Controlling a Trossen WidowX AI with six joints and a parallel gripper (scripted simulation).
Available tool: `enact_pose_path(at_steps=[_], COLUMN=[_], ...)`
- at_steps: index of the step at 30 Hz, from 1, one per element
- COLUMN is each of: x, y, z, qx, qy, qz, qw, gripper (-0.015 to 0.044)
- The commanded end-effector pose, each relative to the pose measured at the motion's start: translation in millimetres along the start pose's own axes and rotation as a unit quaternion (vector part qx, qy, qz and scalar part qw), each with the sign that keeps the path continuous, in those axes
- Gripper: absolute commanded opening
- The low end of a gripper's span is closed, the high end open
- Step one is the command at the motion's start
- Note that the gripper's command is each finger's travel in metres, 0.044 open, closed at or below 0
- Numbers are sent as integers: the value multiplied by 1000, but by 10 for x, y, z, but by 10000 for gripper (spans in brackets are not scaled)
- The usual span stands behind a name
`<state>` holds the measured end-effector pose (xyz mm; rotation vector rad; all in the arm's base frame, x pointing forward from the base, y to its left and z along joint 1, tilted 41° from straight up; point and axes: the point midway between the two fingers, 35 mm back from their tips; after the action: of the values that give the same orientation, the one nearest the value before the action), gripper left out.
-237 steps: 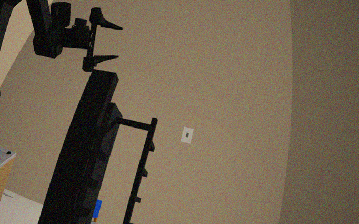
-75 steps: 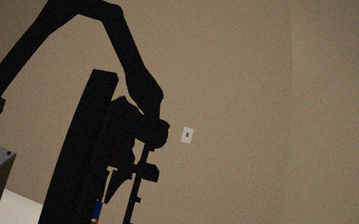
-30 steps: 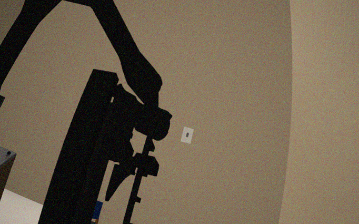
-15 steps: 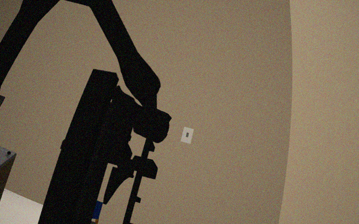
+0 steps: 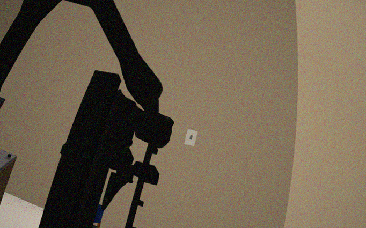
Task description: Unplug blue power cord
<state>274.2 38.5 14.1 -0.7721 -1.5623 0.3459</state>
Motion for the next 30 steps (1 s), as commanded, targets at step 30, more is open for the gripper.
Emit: enact_pose_path(at_steps=[30], x=[37], y=[388], z=[4], qx=[1], qy=[0], qz=[-1], qw=[1000], gripper=[0])
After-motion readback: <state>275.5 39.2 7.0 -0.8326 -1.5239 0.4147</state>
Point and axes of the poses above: the point midway between the two fingers, 35 mm back from their tips, its own x axis back along the fingers, its own z axis across the jaws, y = z × x, and after that the axes turned 5 degrees about -x, right-handed
